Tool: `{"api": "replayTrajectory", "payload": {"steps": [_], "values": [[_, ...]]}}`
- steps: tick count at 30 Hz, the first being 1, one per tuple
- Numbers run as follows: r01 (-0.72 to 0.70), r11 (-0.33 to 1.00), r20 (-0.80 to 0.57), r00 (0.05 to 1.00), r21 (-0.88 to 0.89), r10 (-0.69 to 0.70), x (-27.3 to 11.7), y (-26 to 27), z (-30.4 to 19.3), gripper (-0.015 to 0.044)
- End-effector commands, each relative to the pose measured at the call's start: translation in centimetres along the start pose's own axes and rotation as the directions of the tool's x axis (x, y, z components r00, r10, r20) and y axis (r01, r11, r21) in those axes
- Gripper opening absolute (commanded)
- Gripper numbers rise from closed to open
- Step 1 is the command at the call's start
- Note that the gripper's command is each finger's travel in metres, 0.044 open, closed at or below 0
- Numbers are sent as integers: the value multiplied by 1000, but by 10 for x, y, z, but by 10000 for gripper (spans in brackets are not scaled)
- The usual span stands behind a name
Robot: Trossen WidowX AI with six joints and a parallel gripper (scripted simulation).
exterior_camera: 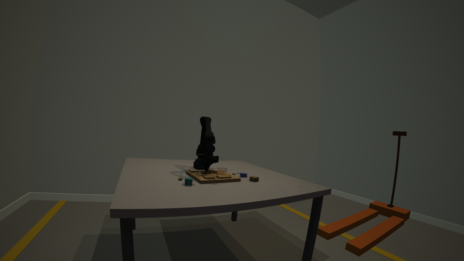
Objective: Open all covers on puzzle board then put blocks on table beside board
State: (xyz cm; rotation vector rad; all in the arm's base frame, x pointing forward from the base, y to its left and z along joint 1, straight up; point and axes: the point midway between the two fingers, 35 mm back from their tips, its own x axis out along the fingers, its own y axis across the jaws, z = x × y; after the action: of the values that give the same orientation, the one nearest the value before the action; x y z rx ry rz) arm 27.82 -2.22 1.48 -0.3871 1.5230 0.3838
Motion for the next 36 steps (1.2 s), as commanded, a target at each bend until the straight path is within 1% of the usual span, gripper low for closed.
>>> {"api": "replayTrajectory", "payload": {"steps": [1, 26, 36], "values": [[3, 1000, 9, 1000, 6, -3, -4, -1, 1, 0], [3, 1000, 9, 1000, 6, -3, -4, -1, 1, 0], [3, 1000, 7, 1000, 5, -3, 4, -1, 2, 0]]}}
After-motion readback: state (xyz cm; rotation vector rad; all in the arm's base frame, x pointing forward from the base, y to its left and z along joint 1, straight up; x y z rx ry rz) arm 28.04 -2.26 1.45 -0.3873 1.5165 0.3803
